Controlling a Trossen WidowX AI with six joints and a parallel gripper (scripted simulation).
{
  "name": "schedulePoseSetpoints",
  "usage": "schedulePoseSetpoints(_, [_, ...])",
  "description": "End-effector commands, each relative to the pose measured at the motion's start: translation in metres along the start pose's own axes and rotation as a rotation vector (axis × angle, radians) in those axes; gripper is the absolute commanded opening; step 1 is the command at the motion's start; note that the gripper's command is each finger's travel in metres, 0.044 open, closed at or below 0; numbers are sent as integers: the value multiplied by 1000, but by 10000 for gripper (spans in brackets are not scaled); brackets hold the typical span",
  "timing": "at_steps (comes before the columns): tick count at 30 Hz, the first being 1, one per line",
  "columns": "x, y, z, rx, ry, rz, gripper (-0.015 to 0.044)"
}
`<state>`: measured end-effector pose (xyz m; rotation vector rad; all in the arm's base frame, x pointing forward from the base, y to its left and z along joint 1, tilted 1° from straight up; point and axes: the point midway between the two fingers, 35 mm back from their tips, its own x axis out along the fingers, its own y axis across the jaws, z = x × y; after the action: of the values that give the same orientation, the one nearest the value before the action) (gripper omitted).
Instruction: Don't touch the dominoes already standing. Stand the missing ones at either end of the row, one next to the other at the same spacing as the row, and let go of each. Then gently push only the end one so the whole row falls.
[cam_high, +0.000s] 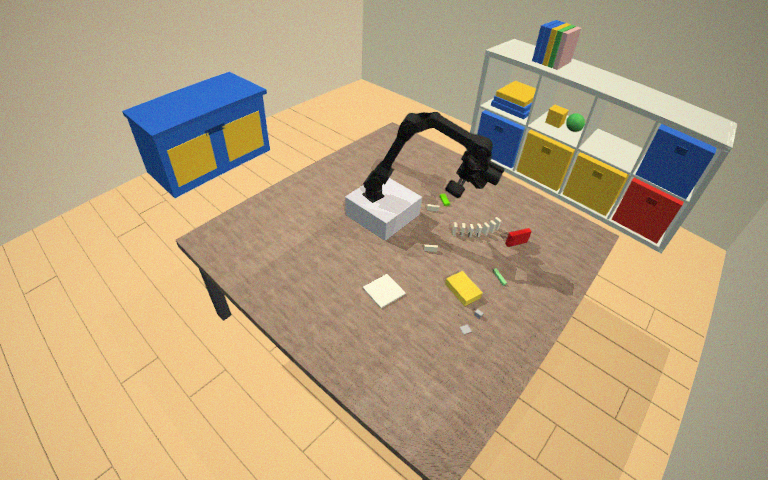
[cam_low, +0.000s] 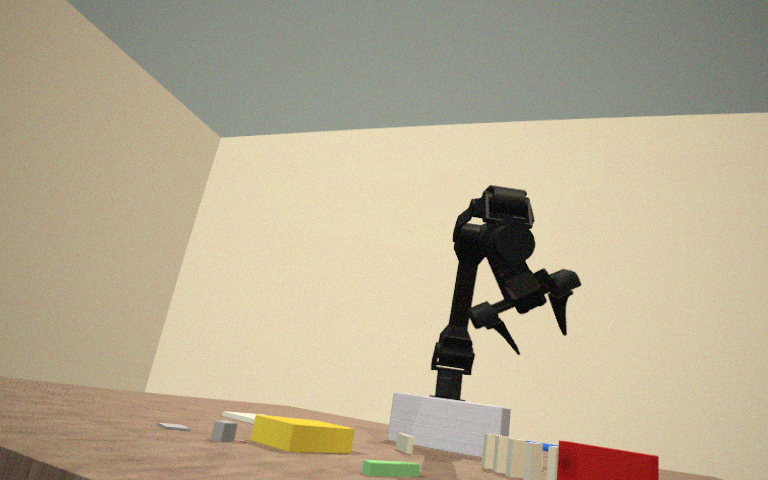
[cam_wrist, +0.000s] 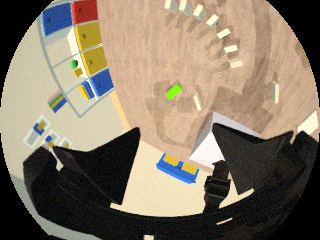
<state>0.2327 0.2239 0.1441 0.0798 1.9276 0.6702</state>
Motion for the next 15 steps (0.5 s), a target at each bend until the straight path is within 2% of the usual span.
schedulePoseSetpoints(1, [0,-3,1,-7,-6,-5,426])
schedulePoseSetpoints(2, [0,-11,4,-29,-24,-22,440])
schedulePoseSetpoints(9, [-2,-126,35,-292,-203,-317,440])
schedulePoseSetpoints(15, [-8,-213,33,-431,-236,-597,440])
